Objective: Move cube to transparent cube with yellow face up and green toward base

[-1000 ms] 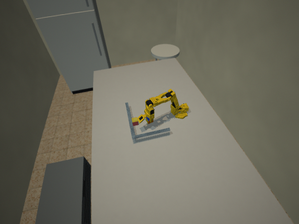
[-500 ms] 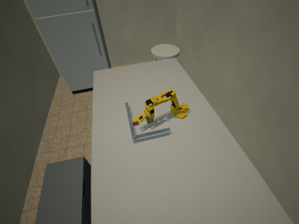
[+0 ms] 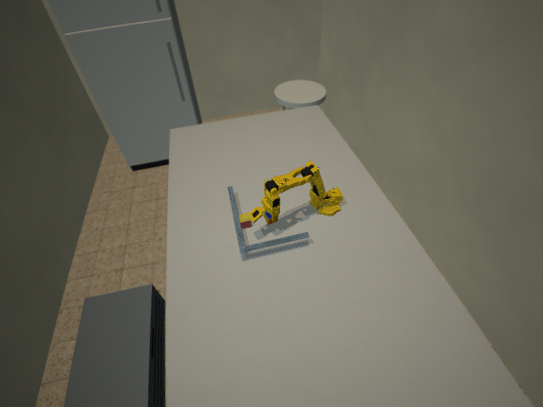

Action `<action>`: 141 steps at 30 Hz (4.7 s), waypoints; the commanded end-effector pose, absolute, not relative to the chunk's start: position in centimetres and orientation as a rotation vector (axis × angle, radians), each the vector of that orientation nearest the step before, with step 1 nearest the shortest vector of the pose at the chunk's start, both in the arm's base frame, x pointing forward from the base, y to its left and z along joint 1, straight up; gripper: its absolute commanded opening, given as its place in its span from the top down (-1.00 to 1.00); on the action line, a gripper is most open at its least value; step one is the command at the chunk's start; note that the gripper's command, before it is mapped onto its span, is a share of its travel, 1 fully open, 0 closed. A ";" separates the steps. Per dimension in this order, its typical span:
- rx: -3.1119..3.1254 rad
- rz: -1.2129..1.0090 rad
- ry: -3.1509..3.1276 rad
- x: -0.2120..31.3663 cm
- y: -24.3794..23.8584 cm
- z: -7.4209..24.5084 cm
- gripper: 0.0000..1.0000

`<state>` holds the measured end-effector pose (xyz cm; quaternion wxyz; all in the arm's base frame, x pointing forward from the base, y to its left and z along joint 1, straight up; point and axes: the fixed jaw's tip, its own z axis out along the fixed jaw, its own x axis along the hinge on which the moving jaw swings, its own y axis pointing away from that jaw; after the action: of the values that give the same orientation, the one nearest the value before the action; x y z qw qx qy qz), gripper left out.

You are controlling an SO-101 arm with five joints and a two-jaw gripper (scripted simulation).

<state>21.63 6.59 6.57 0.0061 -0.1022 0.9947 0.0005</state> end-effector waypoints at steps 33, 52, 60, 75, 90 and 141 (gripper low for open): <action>-0.296 0.078 2.785 22.5 7.0 7.7 0.56; -0.291 0.088 2.741 22.7 7.0 7.7 0.56; -0.286 0.101 2.682 22.8 7.1 7.6 0.56; -0.272 0.130 2.541 23.0 7.3 7.7 0.56; -0.267 0.139 2.499 23.0 7.3 7.7 0.56; -0.228 0.200 2.215 23.4 7.6 7.7 0.56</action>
<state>22.85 7.39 6.43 0.4113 -0.0931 0.9037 0.0739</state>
